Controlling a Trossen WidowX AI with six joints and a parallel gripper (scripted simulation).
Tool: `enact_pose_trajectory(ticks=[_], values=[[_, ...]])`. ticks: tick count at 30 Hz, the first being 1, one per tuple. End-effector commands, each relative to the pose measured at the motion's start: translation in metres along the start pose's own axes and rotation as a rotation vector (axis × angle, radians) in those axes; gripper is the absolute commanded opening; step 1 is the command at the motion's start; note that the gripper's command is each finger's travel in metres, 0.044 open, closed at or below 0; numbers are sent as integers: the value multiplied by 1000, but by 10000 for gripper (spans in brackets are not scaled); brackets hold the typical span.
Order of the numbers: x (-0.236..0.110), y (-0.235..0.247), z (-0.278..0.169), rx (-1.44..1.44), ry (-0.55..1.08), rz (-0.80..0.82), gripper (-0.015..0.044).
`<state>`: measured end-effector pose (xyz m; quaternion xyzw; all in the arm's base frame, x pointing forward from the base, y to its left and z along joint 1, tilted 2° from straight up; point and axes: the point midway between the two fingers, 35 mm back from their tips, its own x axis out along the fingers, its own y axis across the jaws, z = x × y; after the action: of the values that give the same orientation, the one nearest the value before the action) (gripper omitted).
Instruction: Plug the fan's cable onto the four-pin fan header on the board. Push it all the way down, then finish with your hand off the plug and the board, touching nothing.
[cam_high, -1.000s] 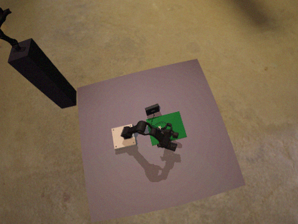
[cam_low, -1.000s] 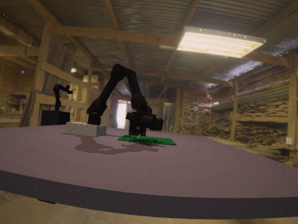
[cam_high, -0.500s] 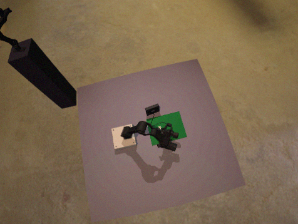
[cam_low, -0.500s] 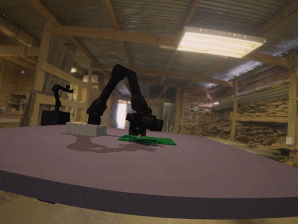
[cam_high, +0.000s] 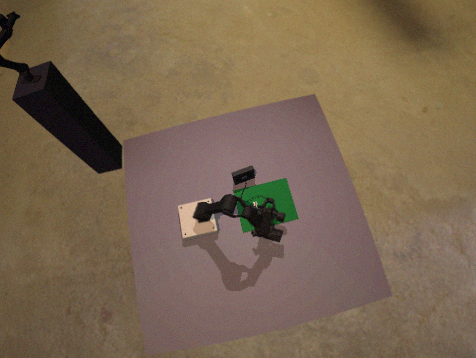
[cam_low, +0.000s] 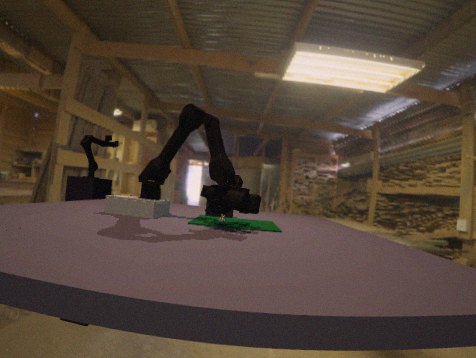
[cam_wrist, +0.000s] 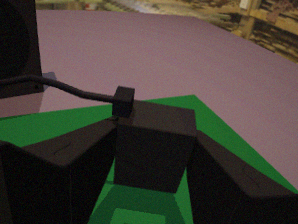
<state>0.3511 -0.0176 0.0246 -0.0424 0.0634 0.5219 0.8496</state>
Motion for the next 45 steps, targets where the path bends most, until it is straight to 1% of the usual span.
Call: enact_pose_trajectory(ticks=[1, 38, 45], values=[[1, 0, -4, 3, -1, 0, 0], [7, 0, -36, 3, -1, 0, 0], [7, 0, -34, 1, 0, 0, 0]])
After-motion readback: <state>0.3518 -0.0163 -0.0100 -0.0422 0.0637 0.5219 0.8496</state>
